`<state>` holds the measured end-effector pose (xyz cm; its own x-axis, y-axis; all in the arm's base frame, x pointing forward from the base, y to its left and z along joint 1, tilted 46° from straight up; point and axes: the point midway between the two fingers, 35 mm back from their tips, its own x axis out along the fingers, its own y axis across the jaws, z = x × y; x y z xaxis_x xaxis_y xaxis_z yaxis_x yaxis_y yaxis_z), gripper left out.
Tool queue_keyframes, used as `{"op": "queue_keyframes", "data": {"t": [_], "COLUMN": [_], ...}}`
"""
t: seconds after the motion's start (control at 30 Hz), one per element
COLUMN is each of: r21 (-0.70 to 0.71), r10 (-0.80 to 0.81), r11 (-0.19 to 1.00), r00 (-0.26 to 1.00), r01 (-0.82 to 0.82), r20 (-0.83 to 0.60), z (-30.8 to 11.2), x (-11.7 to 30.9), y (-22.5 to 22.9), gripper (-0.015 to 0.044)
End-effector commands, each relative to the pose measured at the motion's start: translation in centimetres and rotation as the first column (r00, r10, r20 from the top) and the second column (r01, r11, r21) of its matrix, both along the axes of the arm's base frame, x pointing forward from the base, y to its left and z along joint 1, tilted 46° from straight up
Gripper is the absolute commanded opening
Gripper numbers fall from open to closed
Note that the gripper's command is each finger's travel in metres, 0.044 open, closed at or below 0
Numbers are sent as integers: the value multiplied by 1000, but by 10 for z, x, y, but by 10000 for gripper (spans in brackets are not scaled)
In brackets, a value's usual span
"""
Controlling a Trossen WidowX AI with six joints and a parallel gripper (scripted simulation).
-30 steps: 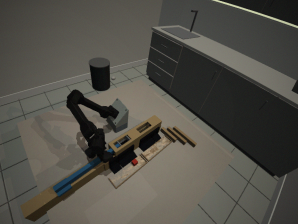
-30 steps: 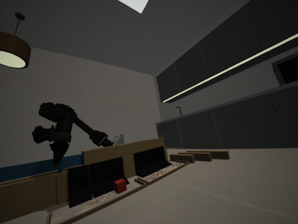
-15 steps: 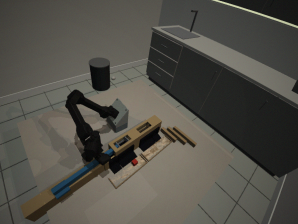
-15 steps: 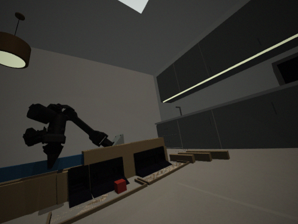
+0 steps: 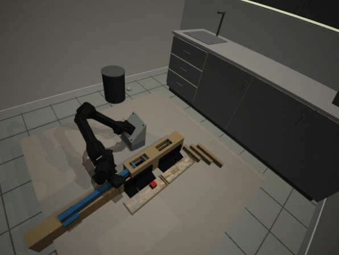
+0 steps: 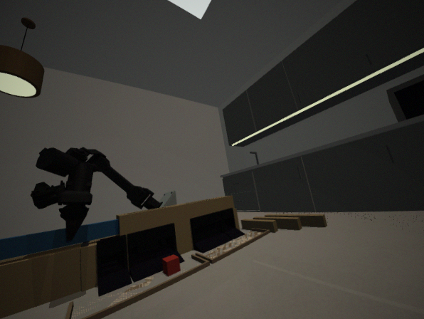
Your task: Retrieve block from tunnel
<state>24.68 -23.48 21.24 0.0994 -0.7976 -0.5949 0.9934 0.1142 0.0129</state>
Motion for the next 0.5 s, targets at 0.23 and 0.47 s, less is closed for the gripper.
{"op": "queue_keyframes", "data": {"t": [0.23, 0.47], "r21": [-73, 0], "r10": [-81, -1], "r11": [994, 1000], "r00": [995, 1000], "r01": [84, 1], "r20": [52, 1], "z": [24, 0], "x": [-7, 0], "y": [-26, 0], "gripper": [0, 53]}}
